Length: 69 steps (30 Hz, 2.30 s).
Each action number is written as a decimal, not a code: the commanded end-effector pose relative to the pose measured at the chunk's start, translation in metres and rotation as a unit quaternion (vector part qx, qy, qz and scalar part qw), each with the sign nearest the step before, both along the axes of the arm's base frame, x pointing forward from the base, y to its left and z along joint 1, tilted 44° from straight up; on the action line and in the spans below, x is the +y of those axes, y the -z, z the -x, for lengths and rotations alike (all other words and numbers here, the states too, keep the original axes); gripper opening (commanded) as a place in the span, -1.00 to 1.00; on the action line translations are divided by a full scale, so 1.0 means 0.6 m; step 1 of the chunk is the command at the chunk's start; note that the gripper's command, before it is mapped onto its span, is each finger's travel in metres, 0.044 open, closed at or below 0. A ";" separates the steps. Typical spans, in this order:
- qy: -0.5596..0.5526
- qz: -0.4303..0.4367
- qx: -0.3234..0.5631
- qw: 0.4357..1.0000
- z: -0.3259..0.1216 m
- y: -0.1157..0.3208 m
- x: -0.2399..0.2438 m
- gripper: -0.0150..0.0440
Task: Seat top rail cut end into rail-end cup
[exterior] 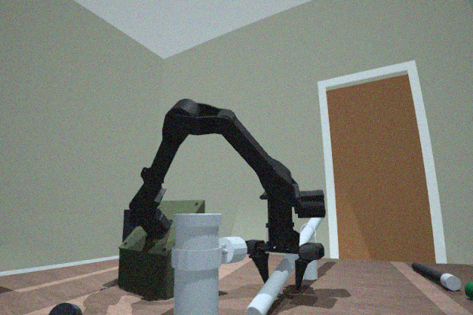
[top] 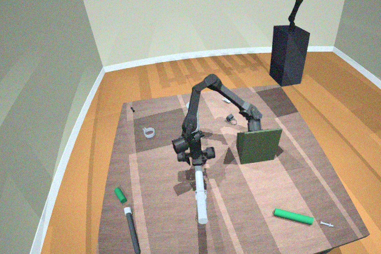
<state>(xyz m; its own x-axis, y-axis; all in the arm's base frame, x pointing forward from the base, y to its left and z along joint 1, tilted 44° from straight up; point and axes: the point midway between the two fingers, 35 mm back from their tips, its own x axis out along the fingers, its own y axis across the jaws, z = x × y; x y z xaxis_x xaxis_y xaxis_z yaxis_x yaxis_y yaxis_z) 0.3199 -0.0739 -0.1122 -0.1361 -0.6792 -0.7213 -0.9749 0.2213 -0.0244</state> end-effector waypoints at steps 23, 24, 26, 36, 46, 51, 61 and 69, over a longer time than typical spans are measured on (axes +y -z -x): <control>0.002 0.008 0.004 1.000 0.001 -0.010 0.006 -0.49; 0.003 0.012 0.006 1.000 0.001 -0.013 0.008 -0.49; 0.006 0.023 0.011 1.000 0.002 -0.023 0.011 -0.49; 0.012 0.092 0.031 0.995 0.001 -0.082 0.030 -0.49; 0.003 0.159 0.039 0.987 -0.006 -0.147 0.049 -0.49; 0.006 0.153 0.040 0.987 -0.004 -0.141 0.048 -0.49; 0.007 0.150 0.040 0.988 -0.004 -0.140 0.047 -0.49; 0.007 0.150 0.040 0.988 -0.006 -0.145 0.049 -0.49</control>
<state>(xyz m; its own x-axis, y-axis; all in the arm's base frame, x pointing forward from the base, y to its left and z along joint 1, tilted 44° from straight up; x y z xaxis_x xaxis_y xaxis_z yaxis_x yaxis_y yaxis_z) 0.3222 -0.0457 -0.0280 -0.1978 -0.8580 -0.4740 -0.9726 0.2320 -0.0142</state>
